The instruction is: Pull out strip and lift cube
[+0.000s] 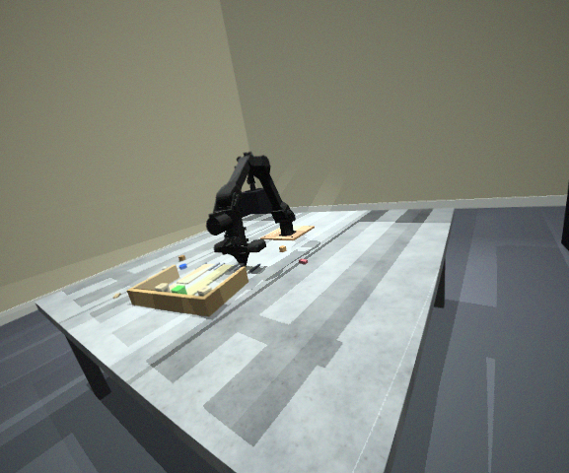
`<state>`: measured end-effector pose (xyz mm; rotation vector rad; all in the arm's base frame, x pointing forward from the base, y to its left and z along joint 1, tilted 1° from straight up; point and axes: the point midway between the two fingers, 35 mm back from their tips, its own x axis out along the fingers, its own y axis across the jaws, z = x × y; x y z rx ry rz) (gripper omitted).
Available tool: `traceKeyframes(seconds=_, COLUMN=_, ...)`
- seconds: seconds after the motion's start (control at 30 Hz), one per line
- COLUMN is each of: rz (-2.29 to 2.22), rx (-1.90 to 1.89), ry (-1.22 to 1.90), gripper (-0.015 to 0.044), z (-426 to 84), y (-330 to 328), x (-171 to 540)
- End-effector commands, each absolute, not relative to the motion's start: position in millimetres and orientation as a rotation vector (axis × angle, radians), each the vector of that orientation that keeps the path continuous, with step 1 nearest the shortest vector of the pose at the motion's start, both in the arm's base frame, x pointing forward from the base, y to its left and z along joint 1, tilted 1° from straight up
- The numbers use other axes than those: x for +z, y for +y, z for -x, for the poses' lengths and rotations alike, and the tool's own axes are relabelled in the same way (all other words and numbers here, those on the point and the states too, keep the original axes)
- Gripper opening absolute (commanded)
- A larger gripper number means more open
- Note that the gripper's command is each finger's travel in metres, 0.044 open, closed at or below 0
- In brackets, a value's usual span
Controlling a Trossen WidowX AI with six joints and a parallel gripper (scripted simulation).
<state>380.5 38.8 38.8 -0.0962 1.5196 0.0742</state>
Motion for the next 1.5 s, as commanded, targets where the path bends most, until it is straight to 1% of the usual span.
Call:
traceKeyframes(seconds=0.0, rz=0.097, rx=0.077, ry=1.54, gripper=0.0, z=-371, y=38, x=33)
traceKeyframes(seconds=1.47, rz=0.098, rx=0.077, ry=1.546, gripper=0.0, z=-304, y=31, x=28)
